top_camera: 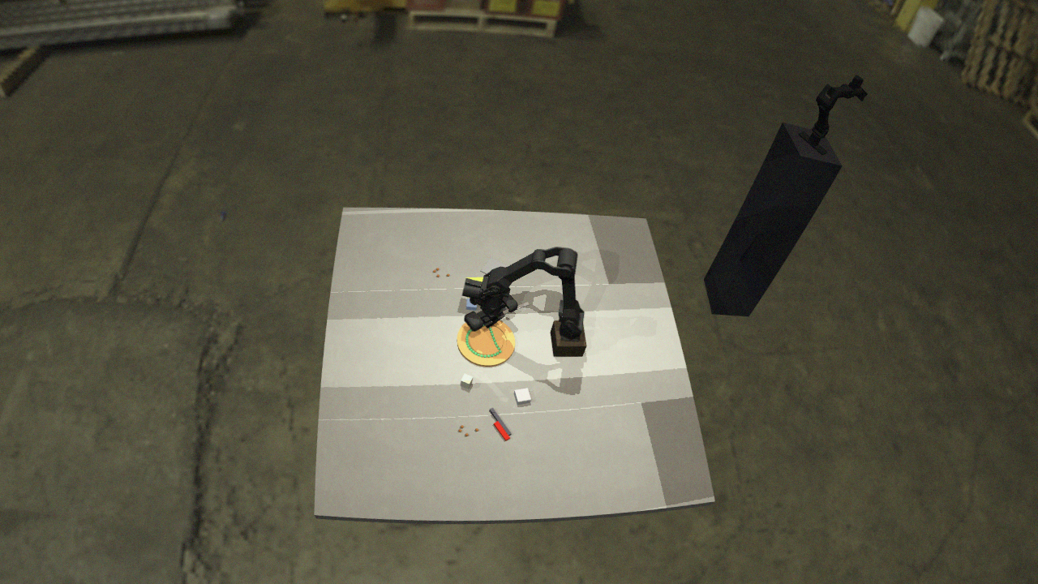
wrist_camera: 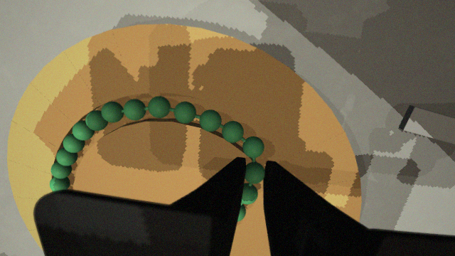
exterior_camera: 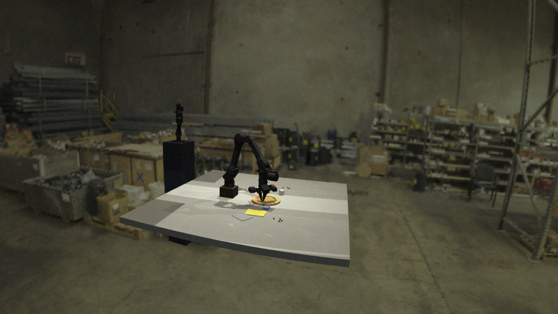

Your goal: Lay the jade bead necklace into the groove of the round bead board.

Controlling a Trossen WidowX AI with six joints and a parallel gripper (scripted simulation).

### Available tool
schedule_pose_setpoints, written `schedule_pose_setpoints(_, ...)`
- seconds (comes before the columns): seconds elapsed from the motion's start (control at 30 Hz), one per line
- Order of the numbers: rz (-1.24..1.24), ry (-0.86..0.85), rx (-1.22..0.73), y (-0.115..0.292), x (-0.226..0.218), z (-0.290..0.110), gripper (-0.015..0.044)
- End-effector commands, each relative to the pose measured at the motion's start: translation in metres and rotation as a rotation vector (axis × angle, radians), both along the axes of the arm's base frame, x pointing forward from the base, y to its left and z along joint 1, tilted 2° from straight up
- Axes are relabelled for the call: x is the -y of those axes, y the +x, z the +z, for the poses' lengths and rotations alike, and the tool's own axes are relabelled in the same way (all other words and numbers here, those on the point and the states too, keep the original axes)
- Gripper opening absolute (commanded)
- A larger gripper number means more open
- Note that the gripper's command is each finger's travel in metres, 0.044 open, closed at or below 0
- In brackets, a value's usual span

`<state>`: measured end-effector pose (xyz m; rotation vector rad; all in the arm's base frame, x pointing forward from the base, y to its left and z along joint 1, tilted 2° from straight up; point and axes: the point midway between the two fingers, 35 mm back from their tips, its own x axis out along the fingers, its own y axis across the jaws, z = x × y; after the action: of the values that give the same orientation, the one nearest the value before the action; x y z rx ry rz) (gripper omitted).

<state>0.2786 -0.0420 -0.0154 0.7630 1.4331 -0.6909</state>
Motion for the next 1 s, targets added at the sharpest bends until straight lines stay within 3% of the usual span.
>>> schedule_pose_setpoints(0.0,0.0,0.0,0.001,0.0002,0.0,0.0002,0.0)
schedule_pose_setpoints(0.97,0.003,0.0,-0.004,-0.0052,0.0069,0.0046,0.0)
